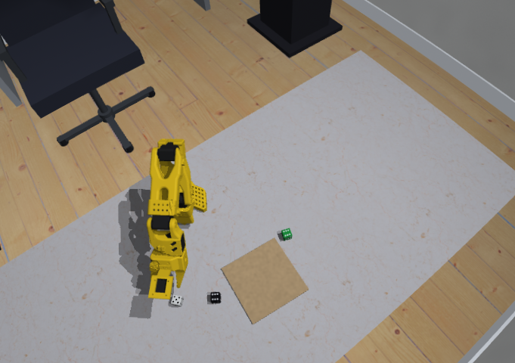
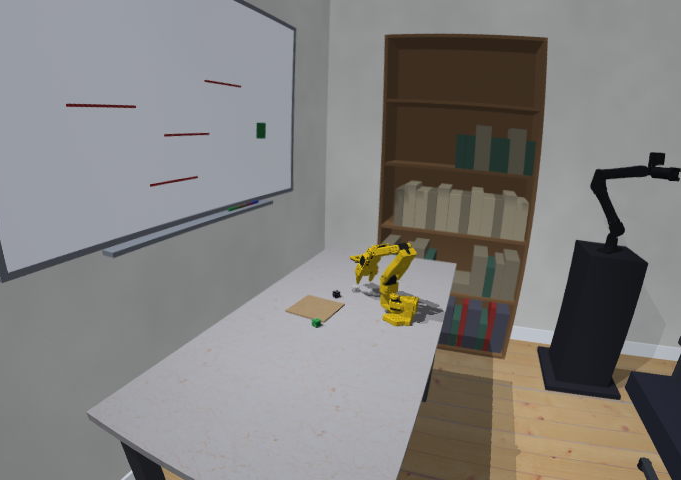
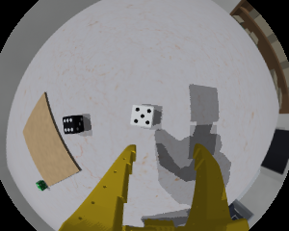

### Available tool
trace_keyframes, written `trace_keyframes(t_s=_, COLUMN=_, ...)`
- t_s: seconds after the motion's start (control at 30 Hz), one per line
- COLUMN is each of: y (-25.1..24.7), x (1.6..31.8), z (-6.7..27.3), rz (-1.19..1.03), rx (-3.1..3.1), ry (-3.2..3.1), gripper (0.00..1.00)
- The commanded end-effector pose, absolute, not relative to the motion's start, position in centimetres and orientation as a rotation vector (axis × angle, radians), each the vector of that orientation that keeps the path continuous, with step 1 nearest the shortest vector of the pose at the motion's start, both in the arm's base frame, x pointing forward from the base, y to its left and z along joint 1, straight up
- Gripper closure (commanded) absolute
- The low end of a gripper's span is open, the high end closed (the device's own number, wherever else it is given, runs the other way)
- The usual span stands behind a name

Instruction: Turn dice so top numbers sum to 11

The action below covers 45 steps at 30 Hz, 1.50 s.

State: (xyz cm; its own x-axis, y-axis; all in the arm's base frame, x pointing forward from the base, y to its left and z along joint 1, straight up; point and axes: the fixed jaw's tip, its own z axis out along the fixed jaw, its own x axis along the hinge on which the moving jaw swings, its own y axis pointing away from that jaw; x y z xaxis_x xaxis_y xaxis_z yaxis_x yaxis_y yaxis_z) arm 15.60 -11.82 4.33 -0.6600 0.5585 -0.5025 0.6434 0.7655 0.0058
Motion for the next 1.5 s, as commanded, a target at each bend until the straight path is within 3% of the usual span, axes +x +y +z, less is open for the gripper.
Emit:
trace_keyframes(t_s=0.0, y=-11.9, x=15.9, z=4.6, rz=-0.236, rx=0.898, ry=2.455, gripper=0.72)
trace_keyframes(t_s=0.9, y=-6.0, x=19.5, z=4.5, rz=-0.114, rx=0.463, ry=2.558, gripper=0.72)
trace_keyframes(t_s=1.47, y=-5.4, x=19.7, z=4.5, rz=-0.102, rx=0.421, ry=2.564, gripper=0.72)
